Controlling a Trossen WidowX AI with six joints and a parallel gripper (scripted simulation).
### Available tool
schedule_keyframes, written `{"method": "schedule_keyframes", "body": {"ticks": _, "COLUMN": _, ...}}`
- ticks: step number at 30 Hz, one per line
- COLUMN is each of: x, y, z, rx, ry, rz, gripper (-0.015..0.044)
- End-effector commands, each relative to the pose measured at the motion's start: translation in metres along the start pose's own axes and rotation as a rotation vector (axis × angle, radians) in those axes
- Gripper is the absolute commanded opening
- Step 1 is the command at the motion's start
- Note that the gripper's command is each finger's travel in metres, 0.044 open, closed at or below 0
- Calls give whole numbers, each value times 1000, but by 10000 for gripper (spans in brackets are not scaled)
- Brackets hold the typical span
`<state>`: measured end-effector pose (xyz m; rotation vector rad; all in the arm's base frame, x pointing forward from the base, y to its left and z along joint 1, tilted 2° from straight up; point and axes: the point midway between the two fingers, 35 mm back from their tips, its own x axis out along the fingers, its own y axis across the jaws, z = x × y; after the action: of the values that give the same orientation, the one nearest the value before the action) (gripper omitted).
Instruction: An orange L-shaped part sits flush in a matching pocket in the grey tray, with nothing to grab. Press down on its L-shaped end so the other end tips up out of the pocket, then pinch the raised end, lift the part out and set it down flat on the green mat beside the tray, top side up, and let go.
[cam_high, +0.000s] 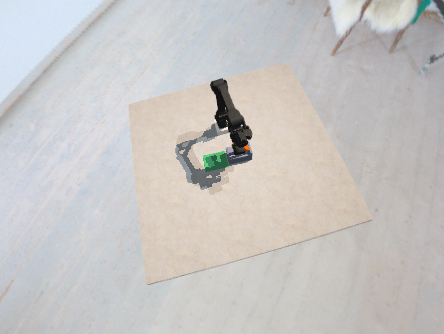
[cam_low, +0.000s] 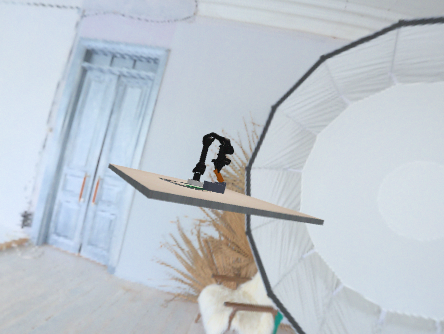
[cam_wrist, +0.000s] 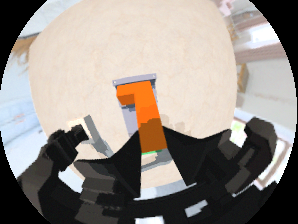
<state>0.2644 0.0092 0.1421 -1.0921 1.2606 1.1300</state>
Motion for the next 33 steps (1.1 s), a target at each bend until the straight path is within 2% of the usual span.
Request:
{"method": "schedule_keyframes", "body": {"ticks": 1, "x": -10, "y": -2, "z": 1, "rx": -7, "ry": -5, "rz": -9, "gripper": 0}}
{"method": "schedule_keyframes", "body": {"ticks": 11, "x": -10, "y": -1, "z": -4, "rx": -7, "ry": -5, "rz": -9, "gripper": 0}}
{"method": "schedule_keyframes", "body": {"ticks": 33, "x": -6, "y": 4, "z": -86, "rx": -6, "ry": 2, "rz": -9, "gripper": 0}}
